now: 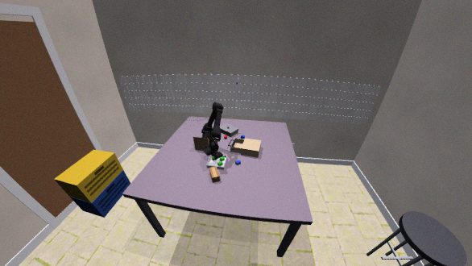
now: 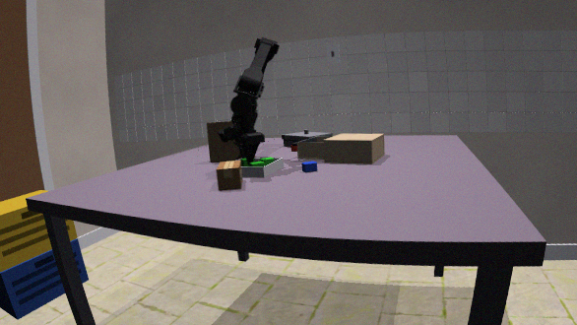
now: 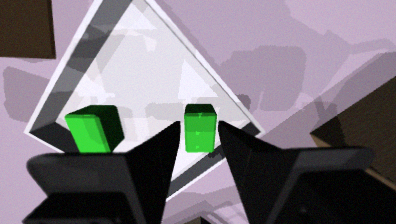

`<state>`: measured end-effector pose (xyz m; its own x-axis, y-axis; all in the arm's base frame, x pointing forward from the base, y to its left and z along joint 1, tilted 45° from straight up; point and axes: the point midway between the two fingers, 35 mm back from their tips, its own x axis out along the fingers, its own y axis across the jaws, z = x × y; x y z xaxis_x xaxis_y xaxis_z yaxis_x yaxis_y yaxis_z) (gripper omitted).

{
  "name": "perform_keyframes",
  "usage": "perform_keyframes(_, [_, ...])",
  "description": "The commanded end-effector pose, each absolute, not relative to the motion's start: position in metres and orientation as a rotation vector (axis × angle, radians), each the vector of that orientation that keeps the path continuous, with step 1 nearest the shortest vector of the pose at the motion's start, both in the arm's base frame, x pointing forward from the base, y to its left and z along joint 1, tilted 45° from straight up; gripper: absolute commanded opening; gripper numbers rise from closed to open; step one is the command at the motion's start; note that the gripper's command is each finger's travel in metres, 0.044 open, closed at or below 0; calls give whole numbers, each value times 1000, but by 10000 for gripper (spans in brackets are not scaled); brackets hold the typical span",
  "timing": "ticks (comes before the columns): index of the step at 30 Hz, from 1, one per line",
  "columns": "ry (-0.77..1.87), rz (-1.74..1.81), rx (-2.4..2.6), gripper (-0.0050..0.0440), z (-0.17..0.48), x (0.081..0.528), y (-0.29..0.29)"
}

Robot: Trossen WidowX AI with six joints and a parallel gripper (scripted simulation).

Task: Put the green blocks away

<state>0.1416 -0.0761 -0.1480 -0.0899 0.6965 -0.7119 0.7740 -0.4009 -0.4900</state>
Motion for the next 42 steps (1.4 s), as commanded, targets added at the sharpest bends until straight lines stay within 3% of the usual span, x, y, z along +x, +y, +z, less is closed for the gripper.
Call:
perform_keyframes(1, [1681,-1529,2066,186,-148,140,-74])
perform_keyframes(29, [1681,-1529,2066,186,-63,151,-158])
perform_keyframes(30, [1652,-1606,2097,148,-57,155,-151])
perform_keyframes(42, [1843,-736,1640,148,-24,191,-121])
